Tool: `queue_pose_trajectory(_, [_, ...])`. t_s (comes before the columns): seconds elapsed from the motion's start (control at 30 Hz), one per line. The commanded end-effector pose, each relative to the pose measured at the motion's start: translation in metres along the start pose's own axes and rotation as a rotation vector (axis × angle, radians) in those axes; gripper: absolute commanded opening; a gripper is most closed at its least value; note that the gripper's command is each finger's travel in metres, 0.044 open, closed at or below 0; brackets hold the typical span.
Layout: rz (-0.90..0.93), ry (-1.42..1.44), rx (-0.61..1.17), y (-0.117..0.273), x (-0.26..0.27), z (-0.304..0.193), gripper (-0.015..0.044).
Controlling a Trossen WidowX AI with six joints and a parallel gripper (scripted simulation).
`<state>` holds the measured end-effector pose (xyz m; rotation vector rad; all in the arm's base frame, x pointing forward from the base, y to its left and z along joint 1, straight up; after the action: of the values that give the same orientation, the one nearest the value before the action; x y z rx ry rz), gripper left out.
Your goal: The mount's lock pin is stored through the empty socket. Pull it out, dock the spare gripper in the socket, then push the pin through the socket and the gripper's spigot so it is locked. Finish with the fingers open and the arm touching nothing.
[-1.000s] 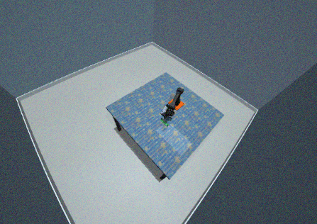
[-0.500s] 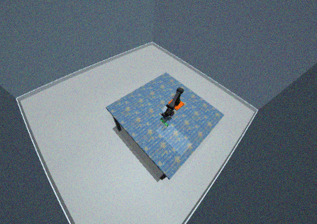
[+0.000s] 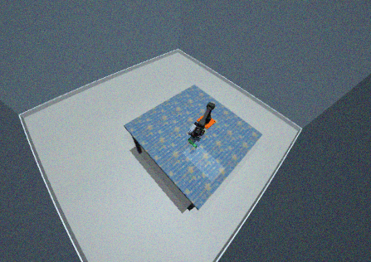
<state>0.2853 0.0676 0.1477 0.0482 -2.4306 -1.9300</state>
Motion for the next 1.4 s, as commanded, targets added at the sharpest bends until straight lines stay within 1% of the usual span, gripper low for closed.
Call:
queue_pose_trajectory(0.0, [0.000,-0.001,-0.001,0.008,0.000,0.003,0.0200])
queue_pose_trajectory(1.07, [-0.009,0.019,0.008,0.079,0.002,0.034,0.0200])
queue_pose_trajectory(1.1, [-0.011,0.020,0.009,0.074,0.002,0.031,0.0226])
queue_pose_trajectory(1.37, [-0.011,0.020,0.009,0.074,0.002,0.031,0.0436])
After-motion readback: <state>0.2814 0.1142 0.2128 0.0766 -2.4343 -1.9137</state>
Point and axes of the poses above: the point midway between the two fingers, 35 mm back from their tips, its own y axis back along the fingers, its own x axis across the jaws, z = x × y, the point moved 6 cm from there along y, back along the fingers, and after that the axes turned 1 degree about y, right-handed, at the moved point
